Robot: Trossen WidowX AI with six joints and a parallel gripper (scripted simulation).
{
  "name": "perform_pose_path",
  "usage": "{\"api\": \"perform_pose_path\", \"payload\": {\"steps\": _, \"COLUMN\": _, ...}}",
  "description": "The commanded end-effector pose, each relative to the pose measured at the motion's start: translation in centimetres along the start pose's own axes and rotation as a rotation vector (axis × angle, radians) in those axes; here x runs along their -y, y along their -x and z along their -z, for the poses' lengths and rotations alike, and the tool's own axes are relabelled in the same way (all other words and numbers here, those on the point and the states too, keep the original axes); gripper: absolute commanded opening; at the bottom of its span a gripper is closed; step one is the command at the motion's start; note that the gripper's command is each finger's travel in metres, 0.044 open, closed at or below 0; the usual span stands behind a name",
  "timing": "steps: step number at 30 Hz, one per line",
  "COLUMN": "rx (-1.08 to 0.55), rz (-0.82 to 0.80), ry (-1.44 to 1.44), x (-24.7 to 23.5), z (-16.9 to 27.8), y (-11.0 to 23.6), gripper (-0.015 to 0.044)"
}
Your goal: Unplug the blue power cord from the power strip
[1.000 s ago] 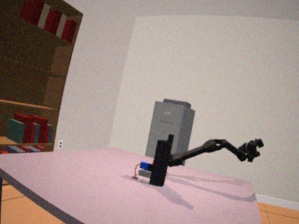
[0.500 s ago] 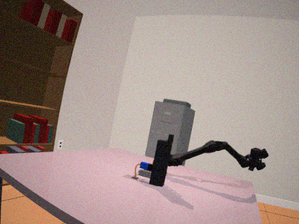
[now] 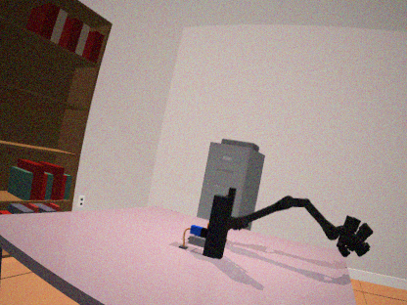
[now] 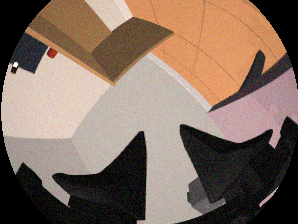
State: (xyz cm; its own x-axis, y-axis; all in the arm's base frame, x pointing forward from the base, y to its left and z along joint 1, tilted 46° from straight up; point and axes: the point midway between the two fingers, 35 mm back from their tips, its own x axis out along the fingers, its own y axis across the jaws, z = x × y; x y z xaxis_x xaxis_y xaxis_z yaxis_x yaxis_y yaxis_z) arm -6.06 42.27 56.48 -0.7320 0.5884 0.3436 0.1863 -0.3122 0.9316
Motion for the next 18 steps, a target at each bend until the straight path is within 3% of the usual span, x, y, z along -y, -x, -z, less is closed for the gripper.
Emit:
{"api": "perform_pose_path", "payload": {"steps": 1, "rx": 0.126, "rz": 0.026, "ry": 0.080, "x": -0.1, "z": -3.1, "y": 2.9, "gripper": 0.0160}}
{"api": "perform_pose_path", "payload": {"steps": 10, "rx": 0.442, "rz": 0.144, "ry": 0.257, "x": 0.2, "z": -10.6, "y": 11.8, "gripper": 0.0160}}
{"api": "perform_pose_path", "payload": {"steps": 18, "rx": 0.730, "rz": 0.297, "ry": 0.363, "x": 0.8, "z": -15.9, "y": 22.1, "gripper": 0.0160}}
